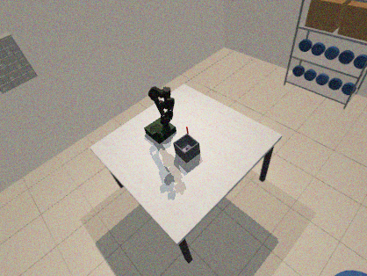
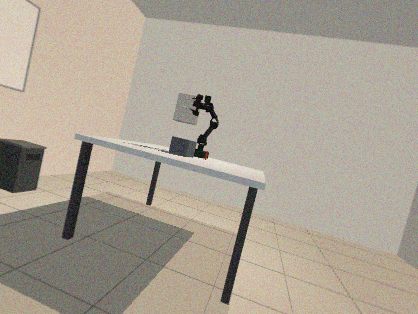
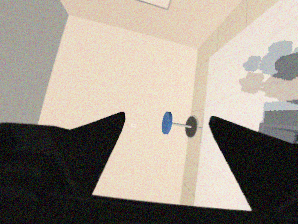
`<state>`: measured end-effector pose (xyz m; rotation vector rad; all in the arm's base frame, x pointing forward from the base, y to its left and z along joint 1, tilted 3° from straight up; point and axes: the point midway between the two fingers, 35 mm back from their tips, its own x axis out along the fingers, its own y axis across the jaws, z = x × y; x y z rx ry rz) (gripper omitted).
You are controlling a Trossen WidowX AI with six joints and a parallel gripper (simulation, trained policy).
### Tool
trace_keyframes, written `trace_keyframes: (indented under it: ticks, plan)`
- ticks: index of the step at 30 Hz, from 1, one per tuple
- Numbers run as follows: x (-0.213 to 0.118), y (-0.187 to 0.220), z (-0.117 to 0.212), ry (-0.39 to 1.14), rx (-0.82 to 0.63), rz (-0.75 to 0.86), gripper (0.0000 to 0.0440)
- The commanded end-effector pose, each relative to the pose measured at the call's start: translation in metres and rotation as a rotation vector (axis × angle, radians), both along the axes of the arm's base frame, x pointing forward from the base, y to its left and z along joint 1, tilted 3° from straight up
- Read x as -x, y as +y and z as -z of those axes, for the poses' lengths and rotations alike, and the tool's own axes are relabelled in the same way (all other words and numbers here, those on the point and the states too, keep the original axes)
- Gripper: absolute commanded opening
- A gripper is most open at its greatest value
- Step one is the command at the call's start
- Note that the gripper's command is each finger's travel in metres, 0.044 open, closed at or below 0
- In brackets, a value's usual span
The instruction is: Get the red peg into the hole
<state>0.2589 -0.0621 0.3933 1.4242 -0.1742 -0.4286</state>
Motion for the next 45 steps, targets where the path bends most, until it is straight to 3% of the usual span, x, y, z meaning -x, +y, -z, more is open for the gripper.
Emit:
trace_keyframes:
  ticks: [1, 14, 26, 35, 45]
  plan:
    - [-0.006, 0.021, 0.014, 0.036, -0.108, -0.078, 0.0439]
    - [-0.009, 0.084, 0.056, 0.199, -0.391, -0.272, 0.0435]
    - [0.006, 0.140, 0.102, 0.444, -0.588, -0.396, 0.0430]
    - [0.028, 0.174, 0.142, 0.676, -0.657, -0.441, 0.0428]
    - [0.055, 0.198, 0.184, 0.940, -0.640, -0.462, 0.0437]
